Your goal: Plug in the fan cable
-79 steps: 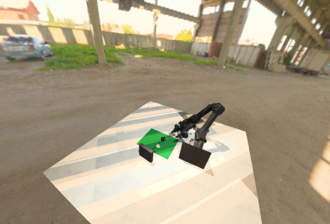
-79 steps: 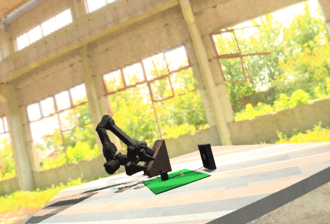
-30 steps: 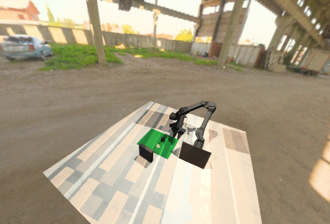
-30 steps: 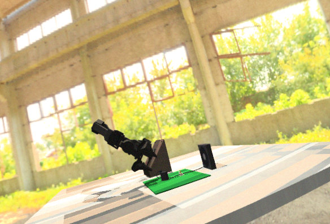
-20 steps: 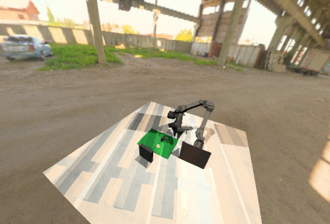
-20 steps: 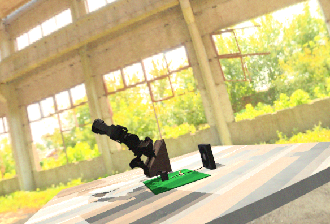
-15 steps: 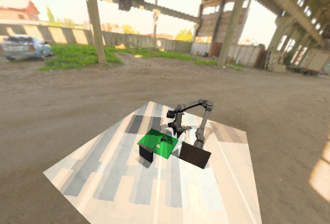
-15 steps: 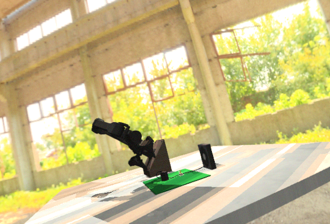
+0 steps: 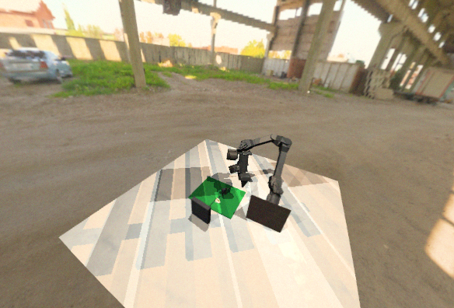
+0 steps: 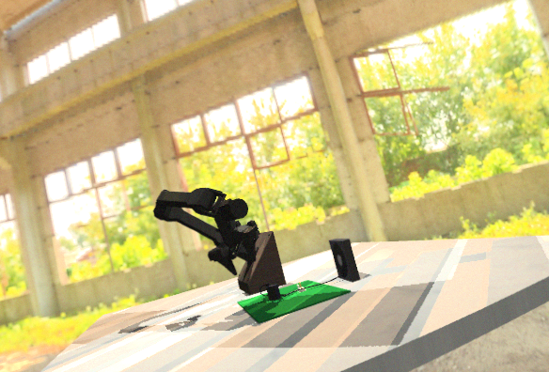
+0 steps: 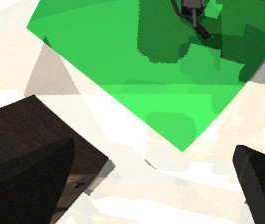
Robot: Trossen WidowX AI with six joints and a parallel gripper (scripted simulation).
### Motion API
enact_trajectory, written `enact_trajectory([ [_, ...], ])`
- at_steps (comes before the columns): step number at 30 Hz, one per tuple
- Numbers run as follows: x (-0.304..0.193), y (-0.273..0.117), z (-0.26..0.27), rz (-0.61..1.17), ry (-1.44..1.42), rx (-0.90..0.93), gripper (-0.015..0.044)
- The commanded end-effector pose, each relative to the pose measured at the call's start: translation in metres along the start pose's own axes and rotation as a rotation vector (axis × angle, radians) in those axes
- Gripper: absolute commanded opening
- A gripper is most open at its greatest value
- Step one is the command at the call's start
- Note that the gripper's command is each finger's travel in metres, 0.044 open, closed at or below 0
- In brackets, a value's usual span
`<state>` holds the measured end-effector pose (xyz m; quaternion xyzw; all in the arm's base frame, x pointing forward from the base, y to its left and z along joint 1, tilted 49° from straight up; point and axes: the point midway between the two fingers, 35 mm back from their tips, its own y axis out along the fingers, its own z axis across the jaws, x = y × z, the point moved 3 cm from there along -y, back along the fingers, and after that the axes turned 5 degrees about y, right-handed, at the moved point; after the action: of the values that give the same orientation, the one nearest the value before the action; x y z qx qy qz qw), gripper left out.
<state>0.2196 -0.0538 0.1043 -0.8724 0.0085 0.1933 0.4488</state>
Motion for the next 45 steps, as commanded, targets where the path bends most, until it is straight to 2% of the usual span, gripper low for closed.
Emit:
enact_trajectory([
  [1, 0.005, -0.010, -0.002, 0.001, 0.017, -0.087, 0.0440],
  [8, 0.013, -0.025, -0.002, -0.016, 0.041, -0.214, 0.0440],
  [15, 0.012, -0.021, -0.001, -0.015, 0.094, -0.171, 0.0440],
  [31, 0.060, -0.044, 0.007, -0.164, 1.580, -0.136, 0.0440],
  [45, 0.086, -0.055, 0.016, -0.243, 2.291, -0.079, 0.0440],
])
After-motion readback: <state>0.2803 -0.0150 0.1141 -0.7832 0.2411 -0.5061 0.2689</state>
